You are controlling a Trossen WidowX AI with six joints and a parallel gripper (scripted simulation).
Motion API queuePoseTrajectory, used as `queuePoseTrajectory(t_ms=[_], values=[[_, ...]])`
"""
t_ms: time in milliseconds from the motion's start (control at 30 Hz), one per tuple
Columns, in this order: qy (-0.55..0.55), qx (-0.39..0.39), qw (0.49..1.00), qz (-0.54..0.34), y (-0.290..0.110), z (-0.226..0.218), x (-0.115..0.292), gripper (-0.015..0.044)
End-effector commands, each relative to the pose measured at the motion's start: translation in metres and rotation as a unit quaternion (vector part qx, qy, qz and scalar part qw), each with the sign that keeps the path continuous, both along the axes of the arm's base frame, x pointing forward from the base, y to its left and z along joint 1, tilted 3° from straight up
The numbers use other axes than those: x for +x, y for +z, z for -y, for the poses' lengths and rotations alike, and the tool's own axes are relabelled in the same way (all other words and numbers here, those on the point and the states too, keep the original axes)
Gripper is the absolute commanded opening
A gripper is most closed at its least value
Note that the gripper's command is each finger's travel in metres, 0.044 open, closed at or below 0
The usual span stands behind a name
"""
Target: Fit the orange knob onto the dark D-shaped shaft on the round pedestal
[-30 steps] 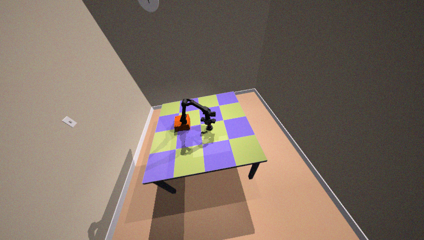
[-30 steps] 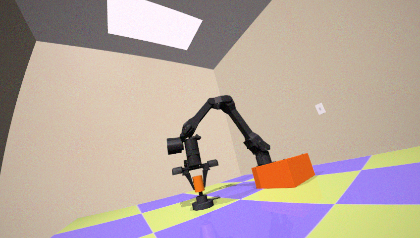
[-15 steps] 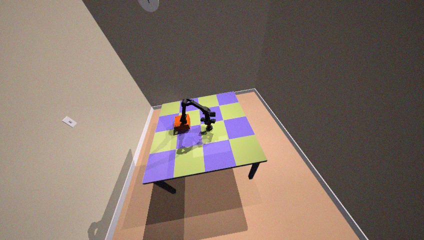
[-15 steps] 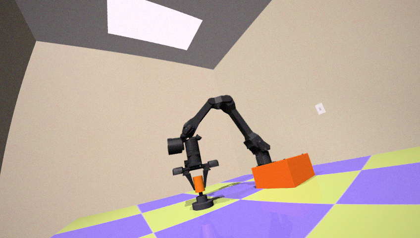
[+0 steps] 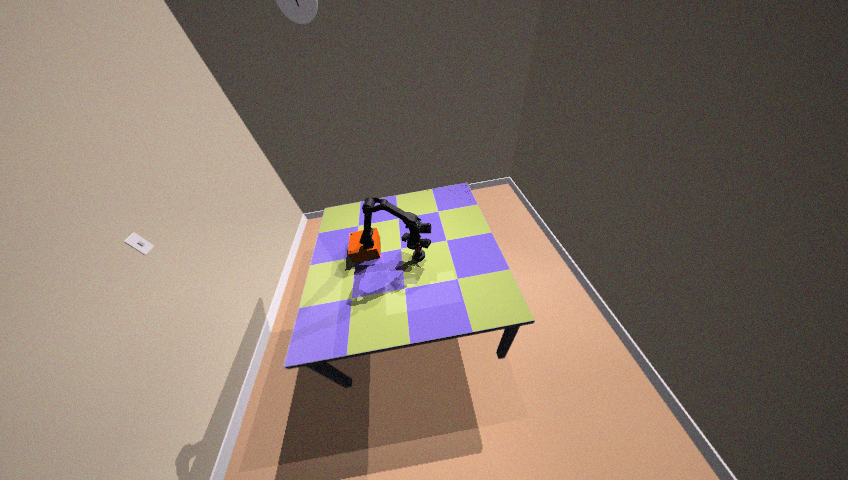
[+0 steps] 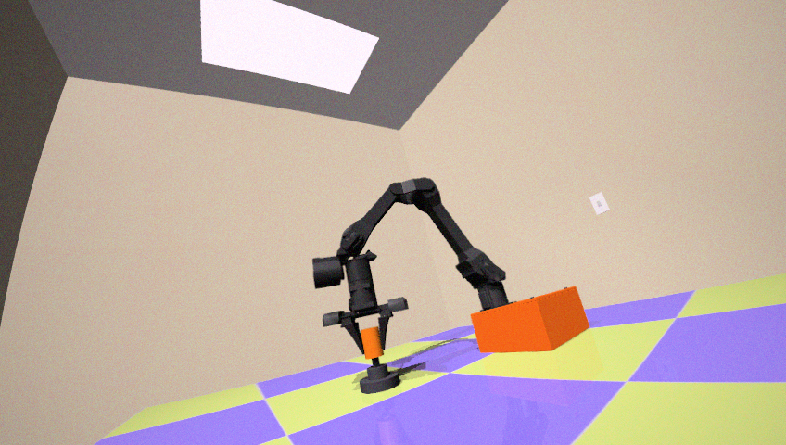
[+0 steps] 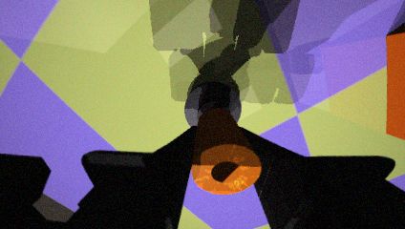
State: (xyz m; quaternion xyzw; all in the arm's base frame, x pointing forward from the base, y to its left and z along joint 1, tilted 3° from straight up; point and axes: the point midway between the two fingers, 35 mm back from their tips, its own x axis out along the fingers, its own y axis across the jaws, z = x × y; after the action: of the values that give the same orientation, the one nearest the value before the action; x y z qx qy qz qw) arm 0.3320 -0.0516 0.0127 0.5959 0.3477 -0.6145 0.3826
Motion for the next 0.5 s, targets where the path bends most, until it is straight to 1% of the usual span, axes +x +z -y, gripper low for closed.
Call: queuePoseTrajectory(t_ms=[0,467], values=[[-0.019,-0.002,1.0,0.004,0.0008,0.0007,0.0035,0.0],[-0.019,-0.002,1.0,0.004,-0.0035,0.001,0.0028,0.0]])
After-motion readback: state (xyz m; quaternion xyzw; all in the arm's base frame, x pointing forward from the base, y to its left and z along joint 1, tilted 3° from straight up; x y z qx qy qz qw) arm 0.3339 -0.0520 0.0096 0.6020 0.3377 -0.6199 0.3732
